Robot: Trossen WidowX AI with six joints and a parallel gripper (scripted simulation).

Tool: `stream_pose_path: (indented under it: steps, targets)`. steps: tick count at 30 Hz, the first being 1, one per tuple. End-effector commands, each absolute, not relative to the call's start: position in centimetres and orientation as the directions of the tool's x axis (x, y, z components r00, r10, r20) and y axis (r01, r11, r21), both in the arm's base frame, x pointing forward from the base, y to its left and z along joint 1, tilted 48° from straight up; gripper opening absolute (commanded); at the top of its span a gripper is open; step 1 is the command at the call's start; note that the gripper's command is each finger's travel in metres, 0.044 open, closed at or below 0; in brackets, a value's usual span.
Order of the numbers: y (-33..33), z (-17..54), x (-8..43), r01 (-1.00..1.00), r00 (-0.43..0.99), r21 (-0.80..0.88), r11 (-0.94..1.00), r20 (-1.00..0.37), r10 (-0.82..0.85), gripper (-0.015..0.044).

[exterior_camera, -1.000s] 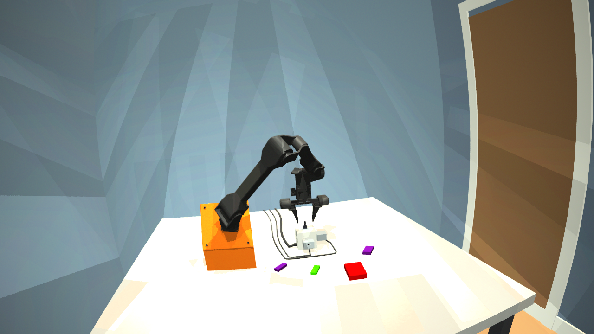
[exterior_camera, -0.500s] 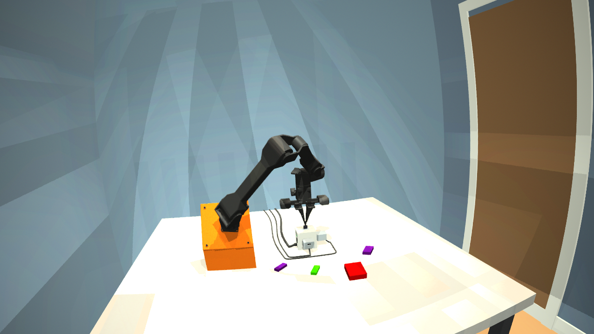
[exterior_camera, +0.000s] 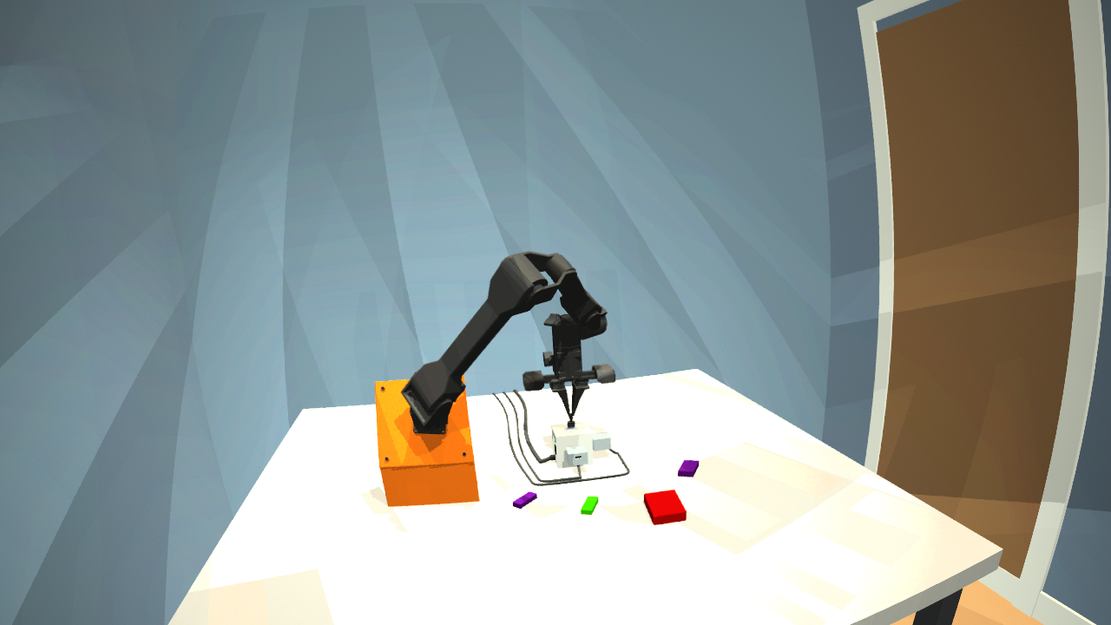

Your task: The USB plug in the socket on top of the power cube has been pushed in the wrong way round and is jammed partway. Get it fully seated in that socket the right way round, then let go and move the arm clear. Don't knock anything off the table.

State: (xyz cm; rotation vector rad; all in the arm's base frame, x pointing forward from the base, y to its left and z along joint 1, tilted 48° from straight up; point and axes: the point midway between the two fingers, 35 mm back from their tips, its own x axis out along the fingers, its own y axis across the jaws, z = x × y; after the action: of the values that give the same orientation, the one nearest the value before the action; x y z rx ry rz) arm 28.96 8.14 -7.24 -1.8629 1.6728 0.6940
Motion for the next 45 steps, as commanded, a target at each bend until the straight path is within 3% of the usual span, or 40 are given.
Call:
stream_pose_path:
  steps: [1, 45]
  targets:
    - [8.3, -7.0, 29.0, -0.995, 0.097, -0.053, -0.084, -0.689, -0.718, 0.0]
    - [10.1, -5.3, 28.7, -0.995, 0.098, -0.061, -0.077, -0.687, -0.72, 0.0]
